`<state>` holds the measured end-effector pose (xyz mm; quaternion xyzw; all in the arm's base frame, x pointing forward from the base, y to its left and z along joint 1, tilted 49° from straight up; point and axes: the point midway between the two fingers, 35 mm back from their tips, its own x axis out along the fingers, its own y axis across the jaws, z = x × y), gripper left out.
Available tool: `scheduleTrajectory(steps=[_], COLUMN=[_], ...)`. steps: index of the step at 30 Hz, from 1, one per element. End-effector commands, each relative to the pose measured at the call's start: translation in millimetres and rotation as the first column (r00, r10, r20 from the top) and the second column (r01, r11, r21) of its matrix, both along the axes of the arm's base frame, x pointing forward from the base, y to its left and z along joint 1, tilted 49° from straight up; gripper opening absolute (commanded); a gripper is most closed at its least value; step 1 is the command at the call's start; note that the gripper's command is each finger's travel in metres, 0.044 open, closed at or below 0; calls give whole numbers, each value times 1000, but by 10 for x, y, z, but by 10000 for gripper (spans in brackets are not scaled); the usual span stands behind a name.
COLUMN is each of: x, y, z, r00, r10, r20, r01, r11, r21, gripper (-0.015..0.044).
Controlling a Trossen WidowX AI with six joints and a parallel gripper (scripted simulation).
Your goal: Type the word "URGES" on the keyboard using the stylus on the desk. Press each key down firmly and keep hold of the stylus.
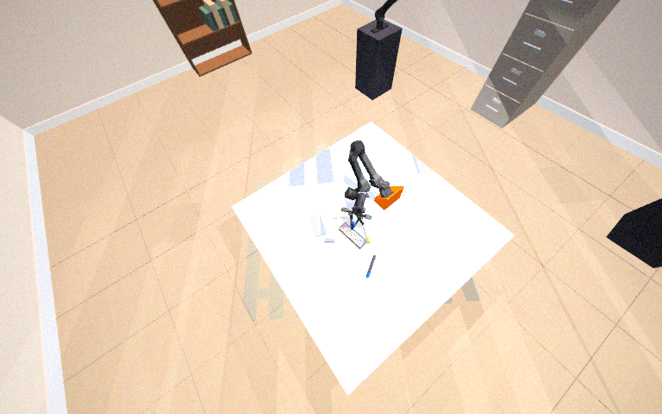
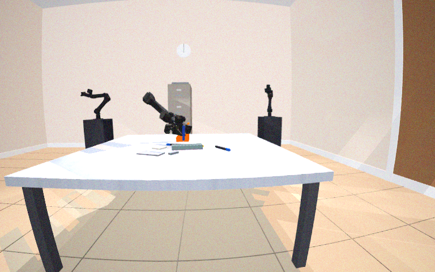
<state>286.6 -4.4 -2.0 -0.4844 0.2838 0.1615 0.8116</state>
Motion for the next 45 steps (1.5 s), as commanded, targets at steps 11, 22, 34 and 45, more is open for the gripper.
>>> scheduleTrajectory(steps=[11, 22, 34, 45], x=[-6, 0, -23, -33], y=[182, 254, 519, 461], z=[161, 94, -155, -258], r00=[1000, 1000, 1000, 1000], r10=[4, 2, -2, -2], r20=[5, -3, -27, -29], r01=[-4, -2, 3, 3], r11=[1000, 1000, 999, 999], r21=[1, 10, 39, 41], gripper=[86, 0, 0, 0])
